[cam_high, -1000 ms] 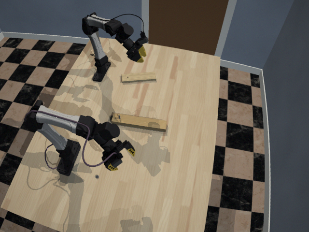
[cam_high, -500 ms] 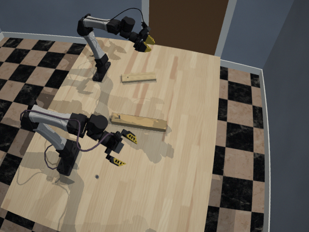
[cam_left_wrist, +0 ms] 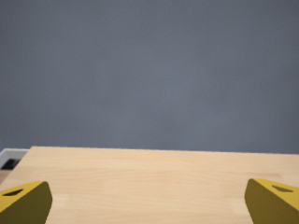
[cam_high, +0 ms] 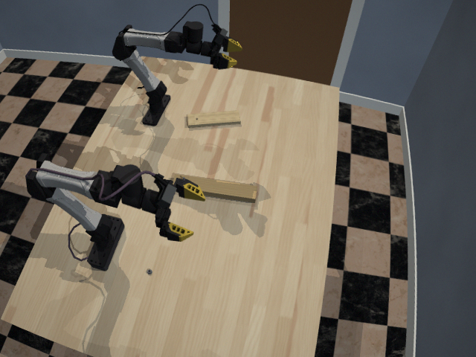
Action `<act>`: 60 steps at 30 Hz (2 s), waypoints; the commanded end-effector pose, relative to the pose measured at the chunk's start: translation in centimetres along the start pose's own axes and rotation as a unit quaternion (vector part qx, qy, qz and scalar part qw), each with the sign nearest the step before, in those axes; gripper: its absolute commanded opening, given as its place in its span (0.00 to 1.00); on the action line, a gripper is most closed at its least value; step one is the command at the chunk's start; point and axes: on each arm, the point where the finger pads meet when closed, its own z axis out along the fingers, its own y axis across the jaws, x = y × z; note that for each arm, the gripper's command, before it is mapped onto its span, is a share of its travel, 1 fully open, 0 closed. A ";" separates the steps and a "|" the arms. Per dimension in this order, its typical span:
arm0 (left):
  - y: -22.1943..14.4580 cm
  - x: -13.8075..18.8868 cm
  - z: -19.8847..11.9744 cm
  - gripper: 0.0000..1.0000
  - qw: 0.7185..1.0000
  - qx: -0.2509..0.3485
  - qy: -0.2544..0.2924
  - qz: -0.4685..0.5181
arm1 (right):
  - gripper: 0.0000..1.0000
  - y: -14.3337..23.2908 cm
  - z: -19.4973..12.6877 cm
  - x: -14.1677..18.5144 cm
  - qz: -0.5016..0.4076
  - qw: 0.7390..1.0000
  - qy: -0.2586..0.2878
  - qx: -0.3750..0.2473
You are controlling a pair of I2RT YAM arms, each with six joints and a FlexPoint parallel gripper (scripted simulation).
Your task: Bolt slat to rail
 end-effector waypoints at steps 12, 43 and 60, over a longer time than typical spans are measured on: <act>-0.7 0.3 0.4 1.00 1.000 0.025 -0.009 0.012 | 1.00 0.4 -0.2 -3.0 -0.030 0.998 -0.048 -0.017; -2.0 13.6 0.4 1.00 0.974 0.023 0.217 -0.053 | 1.00 0.4 -0.2 -3.0 -0.030 0.998 -0.048 -0.017; -2.4 20.6 -1.9 1.00 0.936 0.005 0.344 -0.081 | 1.00 0.4 -0.2 -3.0 -0.030 0.998 -0.048 -0.017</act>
